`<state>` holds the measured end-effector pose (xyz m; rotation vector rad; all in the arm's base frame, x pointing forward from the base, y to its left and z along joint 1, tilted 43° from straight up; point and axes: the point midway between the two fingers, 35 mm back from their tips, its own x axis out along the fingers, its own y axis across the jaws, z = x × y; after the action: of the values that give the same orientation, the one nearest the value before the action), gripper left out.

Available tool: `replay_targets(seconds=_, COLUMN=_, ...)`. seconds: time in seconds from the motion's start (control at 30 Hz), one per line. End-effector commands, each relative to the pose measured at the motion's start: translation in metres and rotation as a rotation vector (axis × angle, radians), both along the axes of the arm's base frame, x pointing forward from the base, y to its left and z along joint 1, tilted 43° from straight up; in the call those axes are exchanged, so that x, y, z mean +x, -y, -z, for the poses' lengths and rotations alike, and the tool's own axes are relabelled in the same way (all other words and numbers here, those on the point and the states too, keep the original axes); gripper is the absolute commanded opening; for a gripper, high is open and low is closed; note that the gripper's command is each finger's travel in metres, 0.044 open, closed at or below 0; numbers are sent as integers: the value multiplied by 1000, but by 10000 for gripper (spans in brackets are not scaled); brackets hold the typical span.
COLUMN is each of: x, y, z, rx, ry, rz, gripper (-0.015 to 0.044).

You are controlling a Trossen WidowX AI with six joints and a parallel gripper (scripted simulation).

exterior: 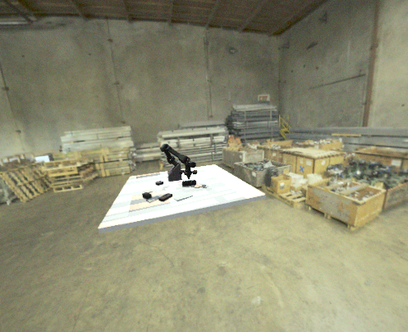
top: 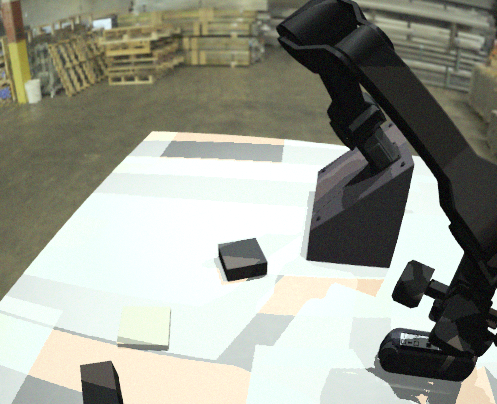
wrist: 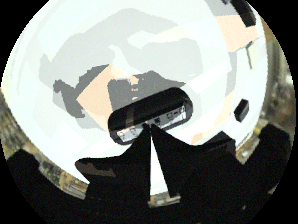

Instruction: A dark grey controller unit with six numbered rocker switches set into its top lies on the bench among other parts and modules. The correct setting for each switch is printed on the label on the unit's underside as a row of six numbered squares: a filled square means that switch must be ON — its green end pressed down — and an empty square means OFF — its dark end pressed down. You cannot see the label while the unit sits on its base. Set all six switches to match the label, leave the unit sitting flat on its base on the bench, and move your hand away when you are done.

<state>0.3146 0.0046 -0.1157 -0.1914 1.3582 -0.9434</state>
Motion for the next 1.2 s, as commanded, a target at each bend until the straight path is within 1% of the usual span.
replay_targets(seconds=0.0, x=3, y=-3, z=1, rx=59, ry=-400, rz=-372, gripper=0)
replay_targets(seconds=0.37, x=9, y=-8, z=-3, rx=186, ry=-987, rz=-951, gripper=0)
replay_targets(seconds=0.7, x=14, y=-12, z=-8, rx=348, ry=-1492, rz=-1491, gripper=0)
replay_targets(seconds=1.17, x=18, y=-17, z=-15, rx=585, ry=-1987, rz=-2117, gripper=0)
